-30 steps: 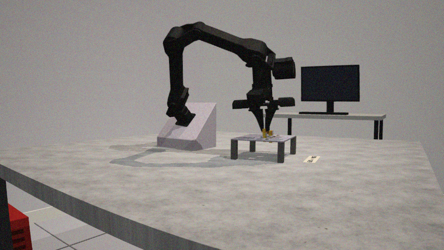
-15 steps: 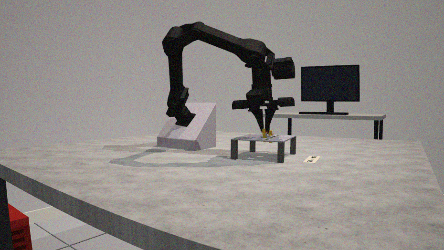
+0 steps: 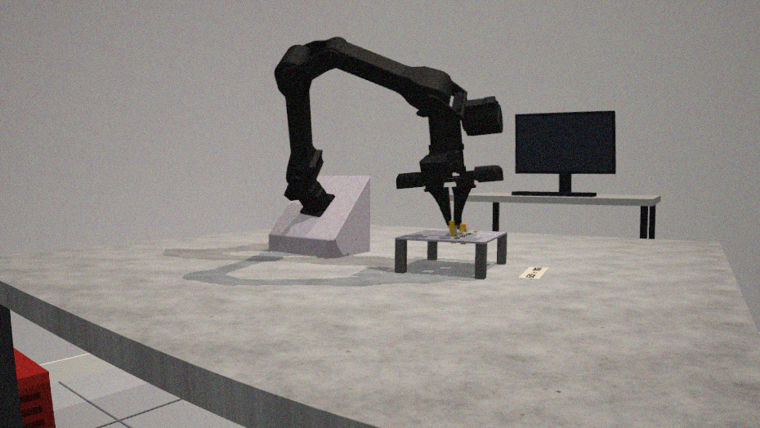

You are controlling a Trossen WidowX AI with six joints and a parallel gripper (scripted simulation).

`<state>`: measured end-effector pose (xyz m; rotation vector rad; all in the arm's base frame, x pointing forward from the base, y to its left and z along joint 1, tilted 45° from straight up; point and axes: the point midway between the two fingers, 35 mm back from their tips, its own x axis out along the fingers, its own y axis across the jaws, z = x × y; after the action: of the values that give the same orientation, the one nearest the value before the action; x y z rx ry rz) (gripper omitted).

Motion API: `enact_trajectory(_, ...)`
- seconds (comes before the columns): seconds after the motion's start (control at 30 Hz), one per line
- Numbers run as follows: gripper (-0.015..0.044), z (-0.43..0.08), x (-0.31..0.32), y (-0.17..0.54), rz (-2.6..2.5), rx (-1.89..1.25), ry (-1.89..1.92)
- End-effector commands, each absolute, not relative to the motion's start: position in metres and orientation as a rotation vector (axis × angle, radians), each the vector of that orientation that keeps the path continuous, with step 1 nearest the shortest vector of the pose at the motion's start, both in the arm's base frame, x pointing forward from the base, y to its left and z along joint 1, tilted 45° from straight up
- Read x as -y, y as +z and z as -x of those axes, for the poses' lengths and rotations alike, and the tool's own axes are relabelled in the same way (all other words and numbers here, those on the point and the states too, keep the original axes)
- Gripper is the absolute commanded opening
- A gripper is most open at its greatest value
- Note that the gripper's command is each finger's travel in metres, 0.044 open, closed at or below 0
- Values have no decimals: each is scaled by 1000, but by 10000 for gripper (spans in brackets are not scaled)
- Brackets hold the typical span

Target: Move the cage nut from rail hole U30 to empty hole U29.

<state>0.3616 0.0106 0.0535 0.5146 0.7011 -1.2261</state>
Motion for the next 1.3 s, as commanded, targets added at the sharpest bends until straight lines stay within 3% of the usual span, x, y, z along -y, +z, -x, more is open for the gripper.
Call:
enact_trajectory(0.0, 27, -361, -10, 53, -509, -701, -1220)
enact_trajectory(1.27, 27, -359, -8, 52, -522, -685, -1175)
